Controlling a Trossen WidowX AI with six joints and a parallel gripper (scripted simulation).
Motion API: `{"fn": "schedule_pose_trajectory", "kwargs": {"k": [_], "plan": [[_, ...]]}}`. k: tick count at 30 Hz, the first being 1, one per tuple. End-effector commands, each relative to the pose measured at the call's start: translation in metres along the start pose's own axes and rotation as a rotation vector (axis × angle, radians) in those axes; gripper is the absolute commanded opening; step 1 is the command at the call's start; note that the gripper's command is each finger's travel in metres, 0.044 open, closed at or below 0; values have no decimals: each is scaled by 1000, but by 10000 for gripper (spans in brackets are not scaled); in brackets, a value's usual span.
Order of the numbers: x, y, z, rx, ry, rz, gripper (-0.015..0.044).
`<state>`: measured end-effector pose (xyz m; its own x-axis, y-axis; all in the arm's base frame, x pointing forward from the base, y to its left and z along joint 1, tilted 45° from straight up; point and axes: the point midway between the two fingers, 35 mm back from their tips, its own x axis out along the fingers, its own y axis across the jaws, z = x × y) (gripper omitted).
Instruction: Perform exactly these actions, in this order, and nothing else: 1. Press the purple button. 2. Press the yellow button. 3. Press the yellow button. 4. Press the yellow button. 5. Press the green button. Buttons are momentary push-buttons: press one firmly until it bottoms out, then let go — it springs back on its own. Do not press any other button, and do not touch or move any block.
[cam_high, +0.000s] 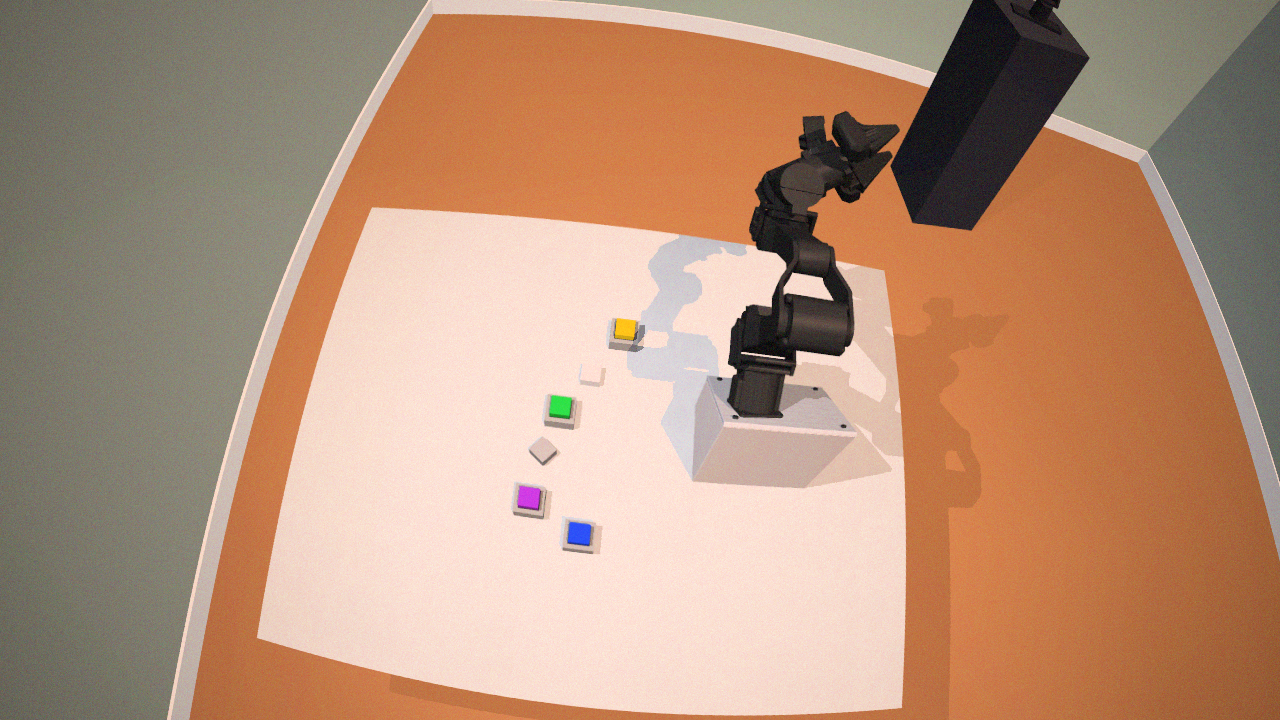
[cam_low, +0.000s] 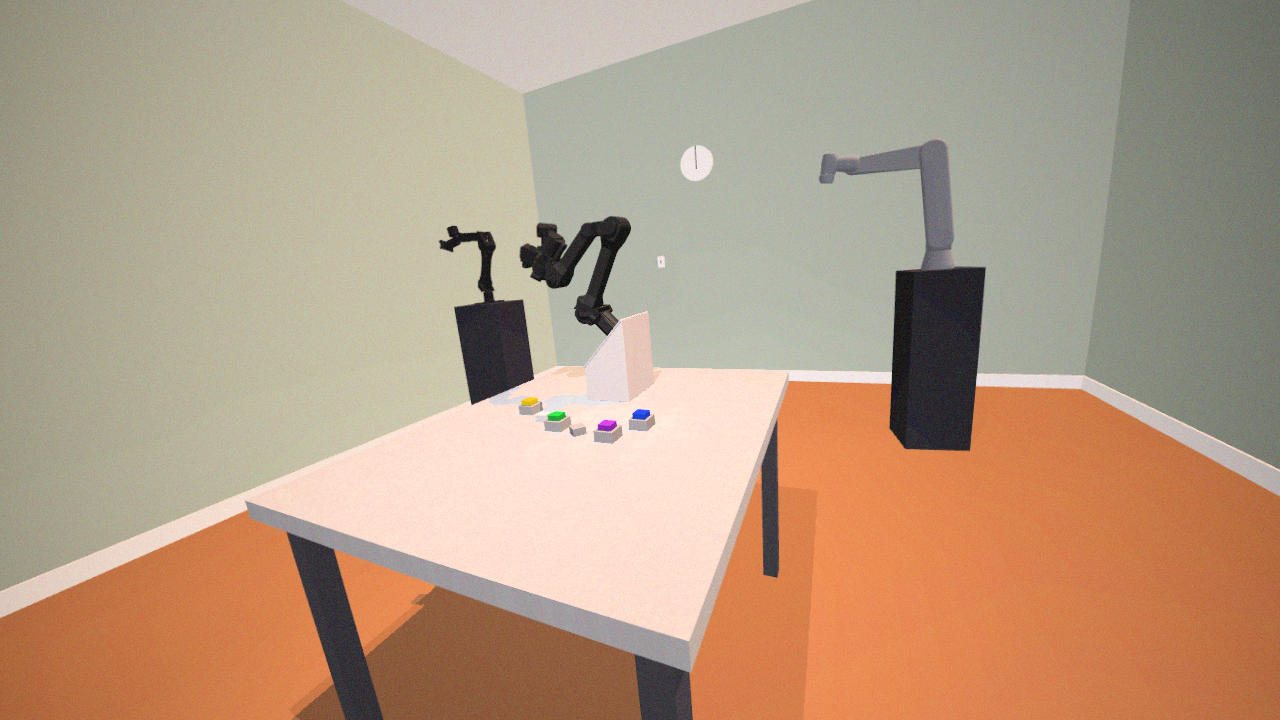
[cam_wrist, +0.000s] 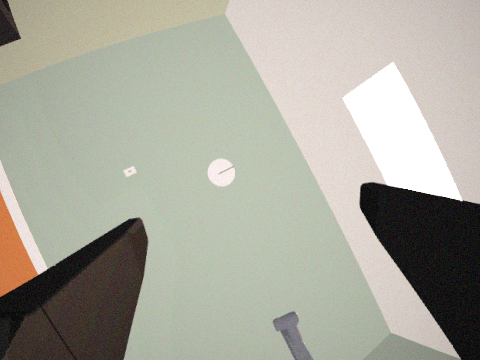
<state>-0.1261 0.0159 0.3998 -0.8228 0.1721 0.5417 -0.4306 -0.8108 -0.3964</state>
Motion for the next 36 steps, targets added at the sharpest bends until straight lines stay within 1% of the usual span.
{"fn": "schedule_pose_trajectory", "kwargs": {"k": [1, 4, 9, 11, 14, 19, 25, 30, 36], "plan": [[0, 2, 1, 1, -4, 6, 400], [0, 25, 21, 10, -67, 96, 400], [-18, 88, 76, 51, -233, 353, 400], [-36, 117, 103, 87, -301, 484, 400], [-74, 154, 140, 133, -390, 678, 400], [-154, 196, 184, 180, -507, 977, 400], [-268, 216, 210, 184, -613, 1315, 400], [-366, 211, 208, 138, -677, 1571, 400], [-475, 184, 176, 19, -733, 1833, 400]]}}
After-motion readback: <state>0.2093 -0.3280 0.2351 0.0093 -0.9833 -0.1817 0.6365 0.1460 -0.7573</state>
